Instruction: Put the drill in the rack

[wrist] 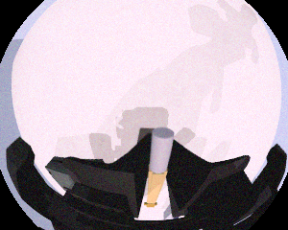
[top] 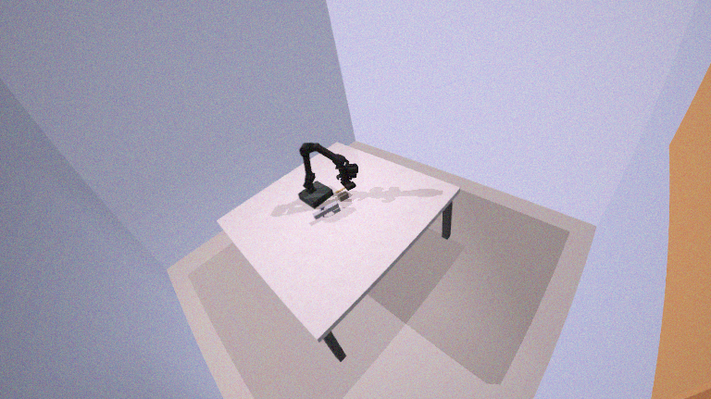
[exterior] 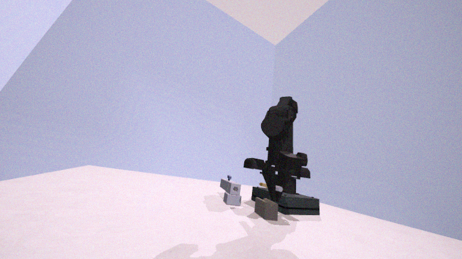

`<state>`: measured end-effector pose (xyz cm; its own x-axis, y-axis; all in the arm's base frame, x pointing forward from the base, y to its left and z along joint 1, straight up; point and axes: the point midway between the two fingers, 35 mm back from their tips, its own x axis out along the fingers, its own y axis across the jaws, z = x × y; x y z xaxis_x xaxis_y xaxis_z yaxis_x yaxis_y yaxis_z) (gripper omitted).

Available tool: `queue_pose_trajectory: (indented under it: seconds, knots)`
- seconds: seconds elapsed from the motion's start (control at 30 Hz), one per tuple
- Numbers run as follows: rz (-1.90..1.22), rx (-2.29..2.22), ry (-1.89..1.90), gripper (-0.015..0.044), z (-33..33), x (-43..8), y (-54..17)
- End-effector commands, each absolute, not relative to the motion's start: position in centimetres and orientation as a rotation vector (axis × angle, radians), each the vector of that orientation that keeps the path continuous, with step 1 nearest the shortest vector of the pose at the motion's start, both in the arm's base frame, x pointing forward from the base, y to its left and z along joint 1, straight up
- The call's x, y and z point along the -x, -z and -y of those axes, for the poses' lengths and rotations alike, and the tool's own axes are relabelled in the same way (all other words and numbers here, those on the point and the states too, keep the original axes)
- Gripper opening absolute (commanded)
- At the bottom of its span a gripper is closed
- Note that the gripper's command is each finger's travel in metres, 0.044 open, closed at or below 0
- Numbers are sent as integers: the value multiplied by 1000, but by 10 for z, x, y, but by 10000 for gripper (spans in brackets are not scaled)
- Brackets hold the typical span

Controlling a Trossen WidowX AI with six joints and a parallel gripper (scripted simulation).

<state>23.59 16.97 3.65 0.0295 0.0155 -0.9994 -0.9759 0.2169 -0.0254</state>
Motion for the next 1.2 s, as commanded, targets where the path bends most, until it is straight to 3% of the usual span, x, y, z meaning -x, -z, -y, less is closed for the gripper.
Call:
queue_pose_trajectory:
  seconds: [0.0, 1.13, 1.17]
  knots:
    - [-1274, 1044, -1033, 0, -170, -236, -28]
    - [-1274, 1044, -1033, 0, -171, -237, 13]
    - [-1266, 1037, -1040, 26, -173, -237, 6]
